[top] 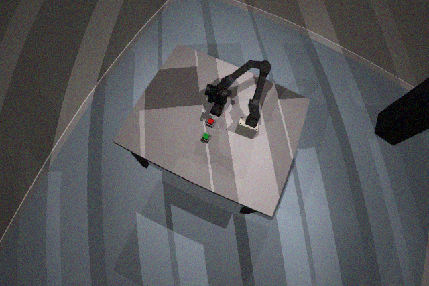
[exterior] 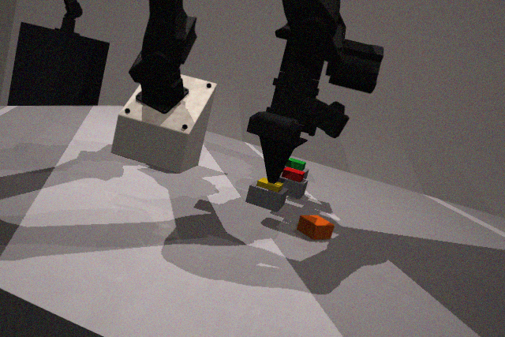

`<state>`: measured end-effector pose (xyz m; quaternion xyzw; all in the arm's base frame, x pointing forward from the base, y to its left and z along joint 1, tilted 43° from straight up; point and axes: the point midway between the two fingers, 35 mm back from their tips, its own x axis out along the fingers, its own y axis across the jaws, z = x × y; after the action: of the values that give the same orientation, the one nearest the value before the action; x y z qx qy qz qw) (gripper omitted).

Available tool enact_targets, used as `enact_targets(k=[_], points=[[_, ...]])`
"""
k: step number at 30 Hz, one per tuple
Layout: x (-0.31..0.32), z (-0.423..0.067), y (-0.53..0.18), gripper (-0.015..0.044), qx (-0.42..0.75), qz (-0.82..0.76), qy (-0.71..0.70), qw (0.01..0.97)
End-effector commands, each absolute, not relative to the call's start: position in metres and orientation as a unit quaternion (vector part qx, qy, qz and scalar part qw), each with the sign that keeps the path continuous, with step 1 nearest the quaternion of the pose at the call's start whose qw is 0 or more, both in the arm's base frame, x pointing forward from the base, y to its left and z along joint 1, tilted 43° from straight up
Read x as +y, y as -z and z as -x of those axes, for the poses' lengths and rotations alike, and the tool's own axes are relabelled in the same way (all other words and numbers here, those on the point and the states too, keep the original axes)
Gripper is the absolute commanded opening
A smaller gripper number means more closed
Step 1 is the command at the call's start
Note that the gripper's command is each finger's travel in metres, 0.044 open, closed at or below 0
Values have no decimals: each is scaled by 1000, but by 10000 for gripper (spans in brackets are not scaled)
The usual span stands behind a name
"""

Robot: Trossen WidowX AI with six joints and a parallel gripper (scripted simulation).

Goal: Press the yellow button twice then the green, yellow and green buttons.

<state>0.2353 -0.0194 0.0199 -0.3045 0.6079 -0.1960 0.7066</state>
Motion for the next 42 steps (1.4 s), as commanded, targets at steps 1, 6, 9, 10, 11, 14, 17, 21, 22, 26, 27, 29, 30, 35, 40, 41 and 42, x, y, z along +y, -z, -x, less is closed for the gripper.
enact_targets(k=[1, 6, 9, 10, 11, 14, 17, 21, 22, 26, 27, 29, 30, 35, 40, 41, 42], points=[[-21, -234, -19, 20, 609, 307, 197, 704], [-21, -234, -19, 20, 609, 307, 197, 704], [-21, -234, -19, 20, 609, 307, 197, 704], [-21, -234, -19, 20, 609, 307, 197, 704], [-21, -234, -19, 20, 609, 307, 197, 704], [-21, -234, -19, 20, 609, 307, 197, 704], [-6, -231, -35, 20, 610, 306, 196, 705], [0, -229, -43, 20, 610, 307, 197, 704], [2, -228, -45, 20, 610, 306, 196, 704], [35, -220, -80, 20, 611, 306, 195, 704], [39, -218, -86, 20, 611, 306, 195, 704], [41, -218, -88, 20, 611, 306, 196, 704], [41, -218, -88, 20, 611, 306, 196, 704], [70, -224, -71, 20, 612, 303, 190, 705], [128, -225, -28, 20, 614, 300, 185, 707], [139, -223, -18, 20, 614, 299, 185, 707], [150, -220, -8, 20, 614, 299, 185, 706]])
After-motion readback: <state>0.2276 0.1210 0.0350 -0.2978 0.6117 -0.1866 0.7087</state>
